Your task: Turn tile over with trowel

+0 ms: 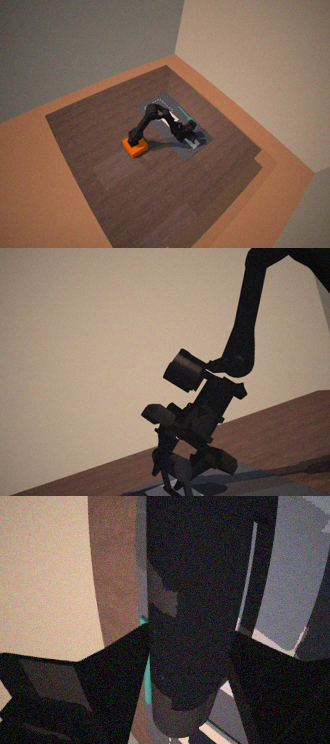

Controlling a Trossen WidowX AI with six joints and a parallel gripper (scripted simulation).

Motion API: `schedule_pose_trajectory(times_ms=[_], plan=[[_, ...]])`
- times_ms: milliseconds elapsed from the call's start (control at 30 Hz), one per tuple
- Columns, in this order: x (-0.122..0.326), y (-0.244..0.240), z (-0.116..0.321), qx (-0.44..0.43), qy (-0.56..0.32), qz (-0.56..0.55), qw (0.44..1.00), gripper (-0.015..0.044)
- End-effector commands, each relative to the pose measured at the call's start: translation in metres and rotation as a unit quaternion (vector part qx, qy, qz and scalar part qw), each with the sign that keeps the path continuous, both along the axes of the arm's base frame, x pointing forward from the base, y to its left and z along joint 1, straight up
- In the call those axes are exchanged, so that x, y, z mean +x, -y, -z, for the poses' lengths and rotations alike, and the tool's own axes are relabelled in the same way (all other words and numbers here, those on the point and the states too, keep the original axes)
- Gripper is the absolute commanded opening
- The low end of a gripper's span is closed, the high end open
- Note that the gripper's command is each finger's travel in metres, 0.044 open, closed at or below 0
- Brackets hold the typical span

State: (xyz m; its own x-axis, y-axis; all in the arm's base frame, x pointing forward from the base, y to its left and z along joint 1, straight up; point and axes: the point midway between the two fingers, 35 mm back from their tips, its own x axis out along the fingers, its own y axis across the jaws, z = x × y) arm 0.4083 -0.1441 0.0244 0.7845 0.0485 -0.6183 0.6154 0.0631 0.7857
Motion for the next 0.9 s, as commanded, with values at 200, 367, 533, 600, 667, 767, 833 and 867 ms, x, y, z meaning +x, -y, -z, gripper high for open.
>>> schedule_pose_trajectory(times_ms=[200, 367, 533, 600, 667, 767, 833, 867], plan=[[0.001, 0.001, 0.000, 0.000, 0.001, 0.003, 1.000, 0.0096], [0.001, 0.001, 0.000, 0.000, 0.001, 0.003, 1.000, 0.0062], [0.001, 0.001, 0.000, 0.000, 0.001, 0.003, 1.000, 0.0029], [0.001, 0.001, 0.000, 0.000, 0.001, 0.003, 1.000, 0.0016], [0.001, 0.001, 0.000, 0.000, 0.001, 0.003, 1.000, 0.0003], [0.002, 0.001, -0.007, 0.000, 0.001, 0.003, 1.000, 0.0000], [0.002, 0.001, -0.017, 0.000, 0.001, 0.003, 1.000, 0.0000], [0.002, 0.001, -0.022, 0.000, 0.001, 0.002, 1.000, 0.0000]])
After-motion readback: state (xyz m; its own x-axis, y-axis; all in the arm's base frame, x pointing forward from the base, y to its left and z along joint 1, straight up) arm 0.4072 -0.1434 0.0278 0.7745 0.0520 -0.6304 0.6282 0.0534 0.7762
